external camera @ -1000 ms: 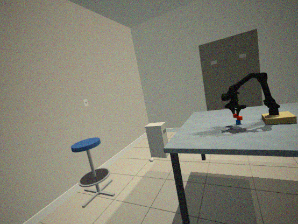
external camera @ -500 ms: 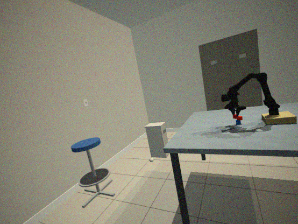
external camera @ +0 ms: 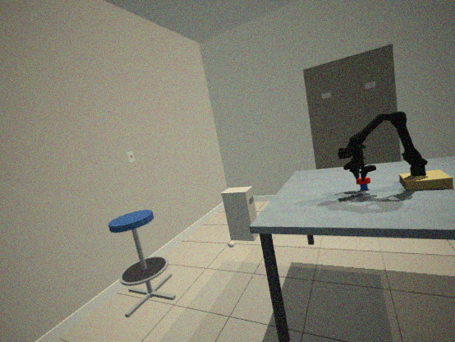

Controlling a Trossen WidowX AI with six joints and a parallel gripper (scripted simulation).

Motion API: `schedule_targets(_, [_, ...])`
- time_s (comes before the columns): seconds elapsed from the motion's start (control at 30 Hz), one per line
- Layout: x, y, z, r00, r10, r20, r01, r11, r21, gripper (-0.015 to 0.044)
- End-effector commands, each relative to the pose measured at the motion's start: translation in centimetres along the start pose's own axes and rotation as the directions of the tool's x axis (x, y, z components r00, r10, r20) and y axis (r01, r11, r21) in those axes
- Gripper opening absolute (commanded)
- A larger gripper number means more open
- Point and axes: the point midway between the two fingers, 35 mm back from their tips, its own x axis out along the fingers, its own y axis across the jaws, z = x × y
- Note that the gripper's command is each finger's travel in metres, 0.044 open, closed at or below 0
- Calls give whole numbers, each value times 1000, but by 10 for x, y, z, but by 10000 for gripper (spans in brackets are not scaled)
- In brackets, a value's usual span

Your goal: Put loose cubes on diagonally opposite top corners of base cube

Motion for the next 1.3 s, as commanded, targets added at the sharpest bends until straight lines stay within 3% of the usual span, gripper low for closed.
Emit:
schedule_targets(0.0, [2,0,-2,1000,-3,-7,3,1000,-3,105])
schedule_targets(0.8, [4,0,-2,1000,-3,-7,3,1000,-2,105])
schedule_targets(0.93, [4,0,-2,1000,-3,-7,3,1000,-2,205])
schedule_targets(1.27, [-7,0,-1,1000,2,-3,-2,1000,0,205])
